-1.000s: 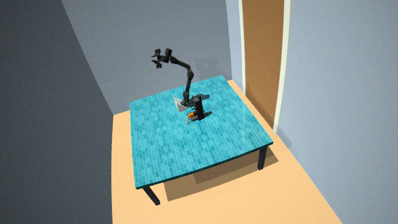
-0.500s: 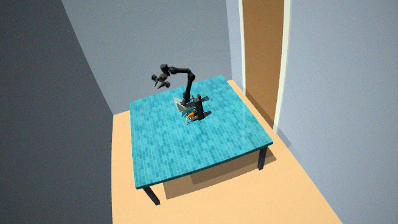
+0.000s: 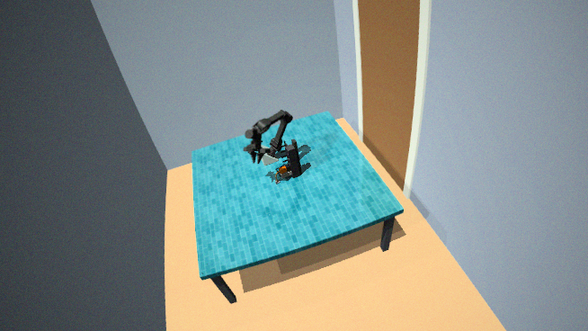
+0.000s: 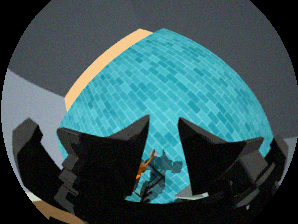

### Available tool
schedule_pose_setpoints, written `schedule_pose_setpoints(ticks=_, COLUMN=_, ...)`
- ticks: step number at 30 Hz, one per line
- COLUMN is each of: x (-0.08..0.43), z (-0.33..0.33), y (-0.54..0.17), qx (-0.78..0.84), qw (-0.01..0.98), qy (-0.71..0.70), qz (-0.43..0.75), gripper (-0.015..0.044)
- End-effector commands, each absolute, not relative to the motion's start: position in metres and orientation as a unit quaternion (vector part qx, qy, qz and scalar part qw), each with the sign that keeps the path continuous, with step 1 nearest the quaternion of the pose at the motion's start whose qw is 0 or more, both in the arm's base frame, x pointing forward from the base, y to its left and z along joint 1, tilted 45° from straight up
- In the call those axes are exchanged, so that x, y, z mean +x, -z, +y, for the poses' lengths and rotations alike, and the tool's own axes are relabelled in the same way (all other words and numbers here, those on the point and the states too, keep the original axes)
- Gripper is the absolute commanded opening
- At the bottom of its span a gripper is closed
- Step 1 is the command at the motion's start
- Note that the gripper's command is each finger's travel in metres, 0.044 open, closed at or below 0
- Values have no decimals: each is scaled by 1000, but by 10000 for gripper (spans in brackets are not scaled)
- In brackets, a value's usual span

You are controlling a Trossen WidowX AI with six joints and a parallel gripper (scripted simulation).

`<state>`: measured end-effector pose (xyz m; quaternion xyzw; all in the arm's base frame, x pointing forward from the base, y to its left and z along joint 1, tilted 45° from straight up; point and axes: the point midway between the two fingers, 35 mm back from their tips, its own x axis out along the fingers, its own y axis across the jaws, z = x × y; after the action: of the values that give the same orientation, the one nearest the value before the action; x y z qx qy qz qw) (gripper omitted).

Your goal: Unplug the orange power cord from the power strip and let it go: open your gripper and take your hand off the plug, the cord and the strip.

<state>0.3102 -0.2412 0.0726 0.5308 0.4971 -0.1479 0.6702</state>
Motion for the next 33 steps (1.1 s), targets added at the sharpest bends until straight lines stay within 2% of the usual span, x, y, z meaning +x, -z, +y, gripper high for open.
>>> schedule_pose_setpoints(ticks=1, x=307, z=-189, y=-57, qx=583, qw=576, qy=157, qz=551, gripper=160)
schedule_pose_setpoints(ticks=10, x=273, z=-67, y=-41, qx=621, qw=312, qy=242, qz=677, gripper=160)
schedule_pose_setpoints(ticks=33, x=270, z=-50, y=-56, qx=621, qw=307, qy=244, qz=679, gripper=160)
